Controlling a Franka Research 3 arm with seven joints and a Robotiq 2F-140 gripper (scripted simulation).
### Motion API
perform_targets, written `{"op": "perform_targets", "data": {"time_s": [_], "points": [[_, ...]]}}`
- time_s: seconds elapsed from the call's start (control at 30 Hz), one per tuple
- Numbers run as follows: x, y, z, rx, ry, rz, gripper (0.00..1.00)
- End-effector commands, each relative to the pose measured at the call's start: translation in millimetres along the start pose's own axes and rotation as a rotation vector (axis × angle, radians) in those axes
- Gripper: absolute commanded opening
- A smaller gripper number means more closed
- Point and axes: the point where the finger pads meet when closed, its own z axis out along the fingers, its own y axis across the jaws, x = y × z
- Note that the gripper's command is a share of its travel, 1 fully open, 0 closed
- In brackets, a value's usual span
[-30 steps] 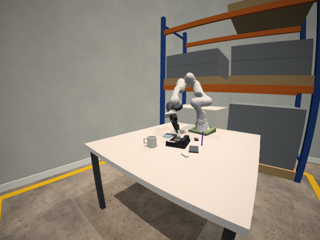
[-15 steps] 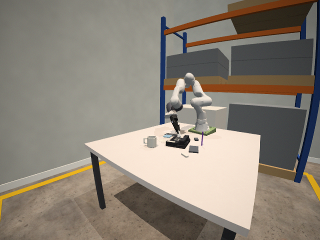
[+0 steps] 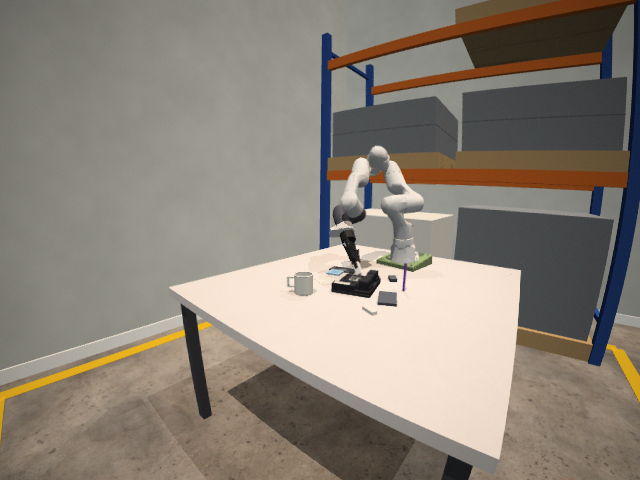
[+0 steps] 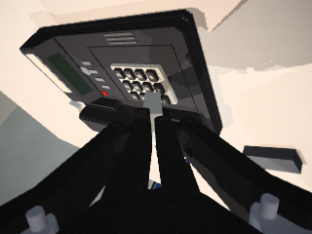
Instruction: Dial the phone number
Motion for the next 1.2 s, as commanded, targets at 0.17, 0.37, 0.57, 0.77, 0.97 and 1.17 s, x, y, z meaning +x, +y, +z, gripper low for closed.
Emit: {"op": "perform_targets", "data": {"time_s": [0.17, 0.37, 0.57, 0.77, 0.97, 1.17], "points": [[2.3, -0.9, 0.1, 0.003, 0.003, -0.007, 0.00], [2.6, -0.6, 0.4, 0.003, 0.003, -0.007, 0.00], [3.0, -0.4, 0.8, 0.003, 0.003, -0.007, 0.00], [3.4, 0.0, 1.3, 0.003, 0.003, -0.007, 0.00], [3.8, 0.3, 1.8, 0.003, 0.003, -0.007, 0.00], [1.8, -1.2, -0.4, 0.003, 0.003, -0.007, 0.00]]}}
